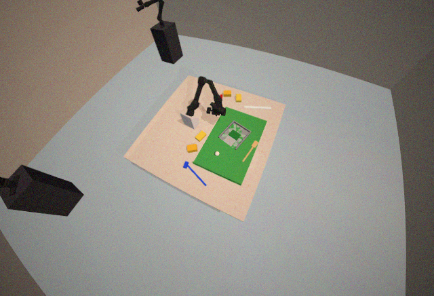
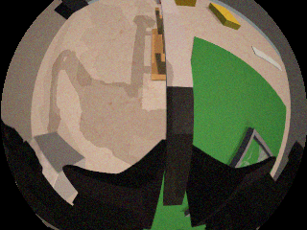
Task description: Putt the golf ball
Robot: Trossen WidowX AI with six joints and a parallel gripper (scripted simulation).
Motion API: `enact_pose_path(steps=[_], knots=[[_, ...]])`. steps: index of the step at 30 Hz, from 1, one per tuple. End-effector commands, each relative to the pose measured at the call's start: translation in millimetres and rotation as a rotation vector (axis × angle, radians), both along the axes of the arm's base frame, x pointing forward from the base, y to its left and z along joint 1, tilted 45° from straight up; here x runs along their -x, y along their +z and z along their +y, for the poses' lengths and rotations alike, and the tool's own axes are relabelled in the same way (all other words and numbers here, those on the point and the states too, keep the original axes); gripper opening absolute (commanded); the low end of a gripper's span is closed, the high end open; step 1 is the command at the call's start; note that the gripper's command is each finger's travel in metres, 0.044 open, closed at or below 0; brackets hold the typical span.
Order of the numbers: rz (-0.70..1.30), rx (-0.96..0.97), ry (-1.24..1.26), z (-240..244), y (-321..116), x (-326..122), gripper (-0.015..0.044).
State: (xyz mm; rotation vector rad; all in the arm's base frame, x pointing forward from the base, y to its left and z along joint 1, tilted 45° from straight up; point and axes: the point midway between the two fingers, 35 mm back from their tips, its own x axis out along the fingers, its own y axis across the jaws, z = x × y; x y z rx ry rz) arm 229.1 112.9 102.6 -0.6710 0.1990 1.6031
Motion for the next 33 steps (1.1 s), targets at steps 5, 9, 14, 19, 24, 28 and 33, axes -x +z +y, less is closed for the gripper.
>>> enact_pose_path(steps=[5, 9, 14, 19, 24, 28, 33], knots=[[-0.006, -0.011, 0.0, -23, 28, 3, 0.0], [-0.005, -0.02, 0.001, -31, 40, 7, 0.0], [0.07, 0.005, -0.059, -38, 25, -2, 0.0], [0.208, 0.041, -0.18, -63, 8, -15, 0.0], [0.336, 0.068, -0.3, -88, -8, -25, 0.0], [0.436, 0.086, -0.398, -109, -21, -31, 0.0], [0.566, 0.103, -0.517, -135, -39, -36, 0.0]])
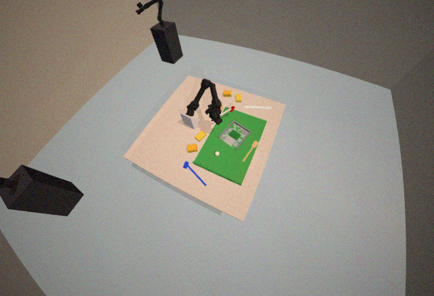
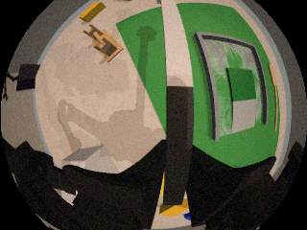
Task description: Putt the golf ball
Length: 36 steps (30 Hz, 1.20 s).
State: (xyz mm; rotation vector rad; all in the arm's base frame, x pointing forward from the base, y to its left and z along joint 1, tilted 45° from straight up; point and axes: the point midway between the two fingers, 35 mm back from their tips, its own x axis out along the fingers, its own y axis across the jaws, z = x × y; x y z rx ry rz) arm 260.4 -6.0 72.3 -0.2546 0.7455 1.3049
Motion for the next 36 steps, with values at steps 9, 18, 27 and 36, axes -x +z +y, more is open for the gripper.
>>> enact_pose_path(steps=[9, 18, 27, 36], knots=[[0.3, 0.03, -0.288, -64, -46, -4, 0.0], [0.542, 0.034, -0.512, -110, -86, 7, 0.0], [0.785, 0.025, -0.733, -151, -128, 30, 0.0], [1.023, 0.005, -0.943, -182, -170, 62, 0.0]])
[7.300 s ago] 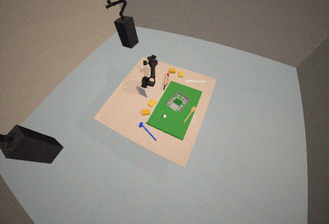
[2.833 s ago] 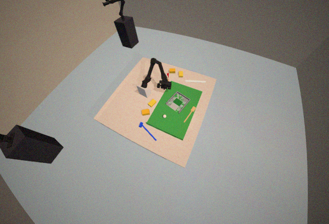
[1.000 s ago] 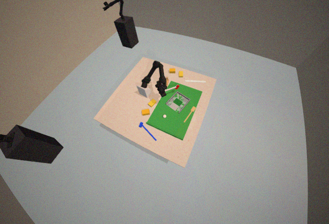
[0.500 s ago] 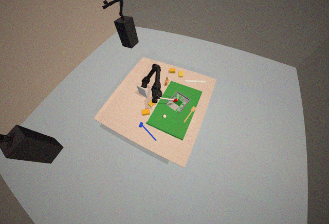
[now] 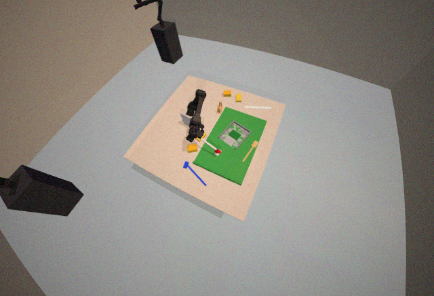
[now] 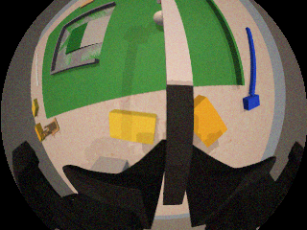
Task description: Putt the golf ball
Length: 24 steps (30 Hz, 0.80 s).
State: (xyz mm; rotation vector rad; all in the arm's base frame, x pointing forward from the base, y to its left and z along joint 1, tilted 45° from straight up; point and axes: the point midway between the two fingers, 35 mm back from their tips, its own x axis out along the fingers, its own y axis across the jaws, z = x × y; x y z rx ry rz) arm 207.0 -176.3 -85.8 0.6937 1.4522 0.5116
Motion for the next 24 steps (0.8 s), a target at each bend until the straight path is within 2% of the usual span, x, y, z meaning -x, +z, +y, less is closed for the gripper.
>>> enact_pose_path(steps=[1, 24], knots=[[0.072, 0.002, -0.082, -13, -15, 10, 0.0], [0.076, 0.0, -0.086, 18, -48, 7, 0.0]])
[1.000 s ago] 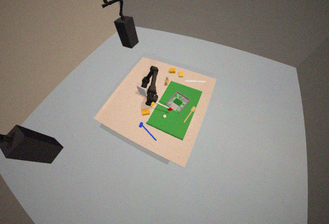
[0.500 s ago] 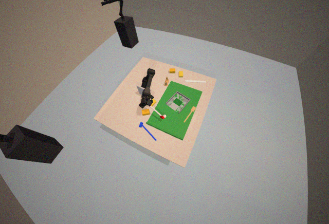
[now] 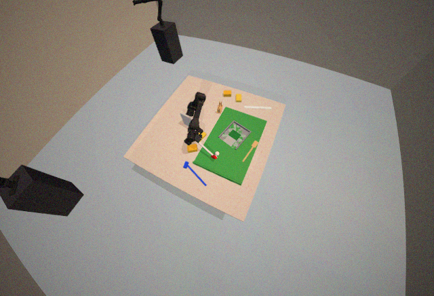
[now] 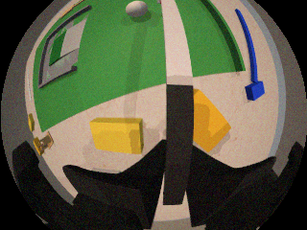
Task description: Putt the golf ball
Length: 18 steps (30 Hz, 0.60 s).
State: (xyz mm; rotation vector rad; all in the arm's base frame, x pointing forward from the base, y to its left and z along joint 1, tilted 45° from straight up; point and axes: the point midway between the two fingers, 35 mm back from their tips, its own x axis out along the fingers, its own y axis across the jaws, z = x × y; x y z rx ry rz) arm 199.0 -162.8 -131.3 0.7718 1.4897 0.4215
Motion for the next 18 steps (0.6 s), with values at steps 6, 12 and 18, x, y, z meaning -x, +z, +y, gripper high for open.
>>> enact_pose_path(steps=[6, 12, 18], knots=[[-0.001, -0.006, -0.005, 11, -10, -1, 0.0], [-0.002, -0.006, -0.005, 18, -16, -2, 0.0], [-0.002, -0.006, -0.005, 22, -20, -2, 0.0]])
